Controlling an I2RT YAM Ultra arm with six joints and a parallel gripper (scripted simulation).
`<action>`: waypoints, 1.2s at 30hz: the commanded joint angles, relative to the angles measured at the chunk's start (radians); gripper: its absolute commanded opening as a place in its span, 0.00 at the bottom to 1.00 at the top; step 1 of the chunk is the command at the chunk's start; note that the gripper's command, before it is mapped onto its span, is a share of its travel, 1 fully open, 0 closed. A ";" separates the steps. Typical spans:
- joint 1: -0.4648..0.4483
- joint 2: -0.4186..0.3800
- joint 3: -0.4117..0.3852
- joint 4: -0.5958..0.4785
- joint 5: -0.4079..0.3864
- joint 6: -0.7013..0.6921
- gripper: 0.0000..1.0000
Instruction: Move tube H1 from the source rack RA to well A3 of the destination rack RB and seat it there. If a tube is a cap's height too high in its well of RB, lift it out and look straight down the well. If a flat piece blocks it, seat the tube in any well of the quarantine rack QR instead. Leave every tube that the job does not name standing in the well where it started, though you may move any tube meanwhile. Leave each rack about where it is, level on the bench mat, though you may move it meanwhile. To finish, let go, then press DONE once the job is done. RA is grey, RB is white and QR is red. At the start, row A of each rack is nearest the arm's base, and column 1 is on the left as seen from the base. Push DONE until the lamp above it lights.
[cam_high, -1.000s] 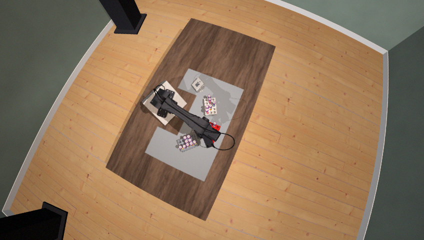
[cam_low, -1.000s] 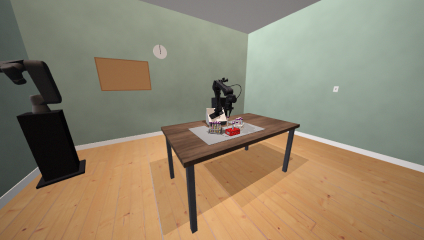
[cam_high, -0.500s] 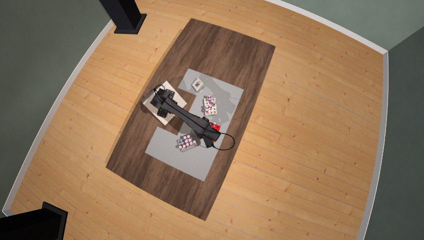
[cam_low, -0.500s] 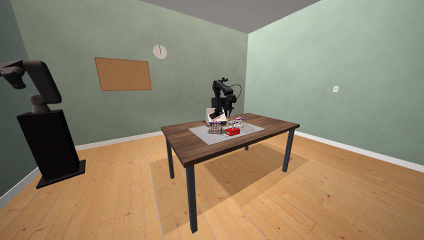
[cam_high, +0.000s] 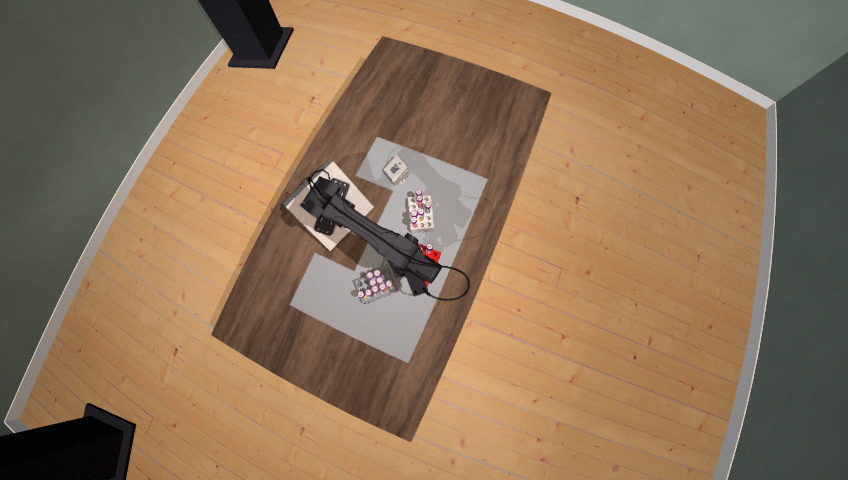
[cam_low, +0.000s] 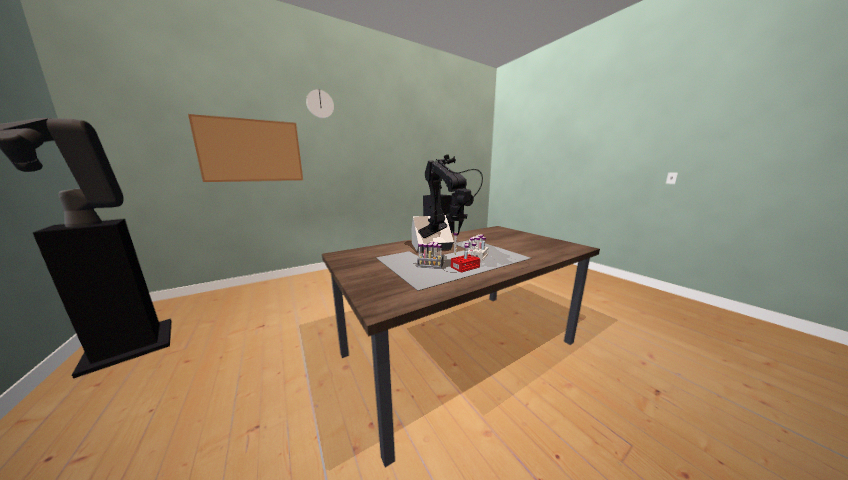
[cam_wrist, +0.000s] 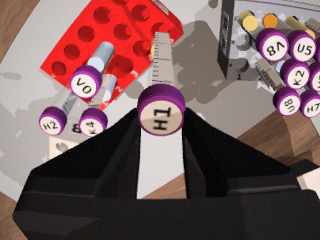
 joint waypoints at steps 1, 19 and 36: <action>-0.008 -0.019 0.037 0.001 -0.002 -0.011 0.00; 0.000 -0.023 0.033 0.017 0.002 -0.009 0.00; 0.014 -0.030 -0.027 0.038 0.011 0.005 0.00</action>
